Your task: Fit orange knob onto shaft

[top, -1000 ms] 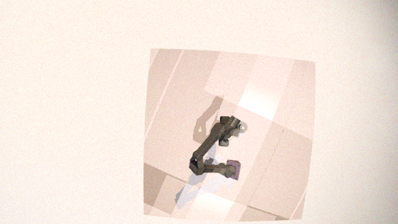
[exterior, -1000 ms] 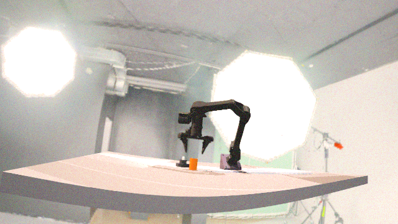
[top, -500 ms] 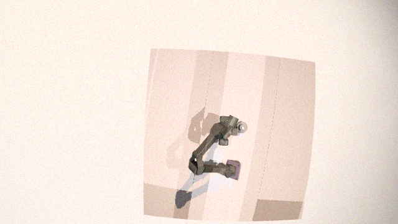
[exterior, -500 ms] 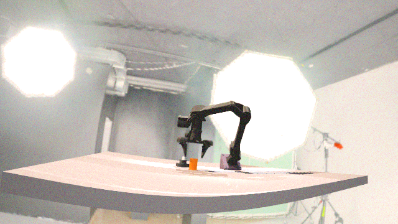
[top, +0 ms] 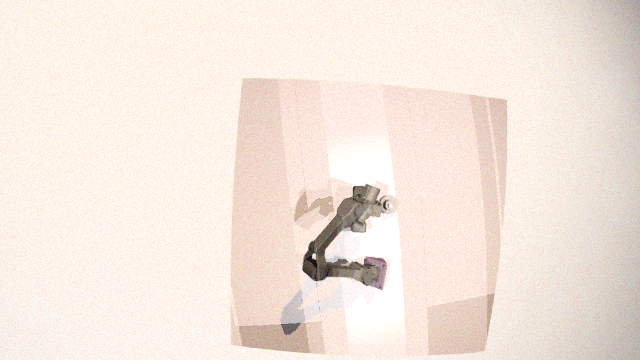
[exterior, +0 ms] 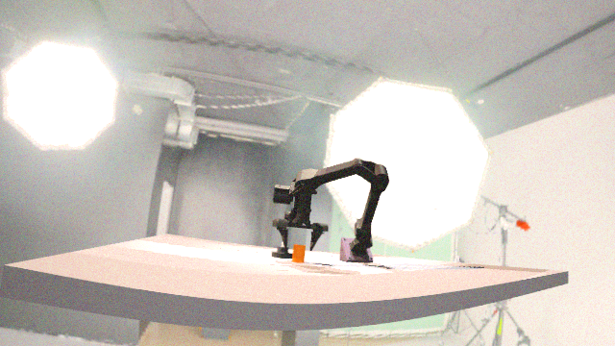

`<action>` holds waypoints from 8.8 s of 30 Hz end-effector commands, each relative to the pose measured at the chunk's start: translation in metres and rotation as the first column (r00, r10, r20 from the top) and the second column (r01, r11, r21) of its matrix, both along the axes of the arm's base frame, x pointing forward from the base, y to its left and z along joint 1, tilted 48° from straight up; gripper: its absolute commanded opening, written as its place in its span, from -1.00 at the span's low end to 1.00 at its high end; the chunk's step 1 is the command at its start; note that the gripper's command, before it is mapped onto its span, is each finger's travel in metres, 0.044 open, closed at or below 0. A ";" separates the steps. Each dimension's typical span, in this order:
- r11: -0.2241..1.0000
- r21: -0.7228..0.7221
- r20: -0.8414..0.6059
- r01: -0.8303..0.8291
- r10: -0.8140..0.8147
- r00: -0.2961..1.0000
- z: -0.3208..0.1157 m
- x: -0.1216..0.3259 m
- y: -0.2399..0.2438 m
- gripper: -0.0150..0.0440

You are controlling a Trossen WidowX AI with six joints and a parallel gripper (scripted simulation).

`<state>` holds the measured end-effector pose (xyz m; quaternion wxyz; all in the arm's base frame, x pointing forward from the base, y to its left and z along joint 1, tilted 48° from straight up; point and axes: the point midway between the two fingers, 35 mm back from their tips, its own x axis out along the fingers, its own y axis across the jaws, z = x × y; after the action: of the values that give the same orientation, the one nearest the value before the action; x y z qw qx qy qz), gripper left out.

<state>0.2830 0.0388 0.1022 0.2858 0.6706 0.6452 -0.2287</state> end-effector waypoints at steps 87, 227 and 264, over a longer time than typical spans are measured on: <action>0.998 -0.023 0.031 0.061 -0.060 0.998 0.062 0.003 -0.086 -0.49; 0.990 -0.024 0.152 -0.139 0.141 0.978 -0.085 0.023 -0.119 -0.49; 0.959 -0.071 0.301 -0.276 0.284 0.910 -0.082 0.024 -0.120 -0.49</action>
<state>0.3053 -0.0796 0.0181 0.4165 0.5961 0.6804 -0.0912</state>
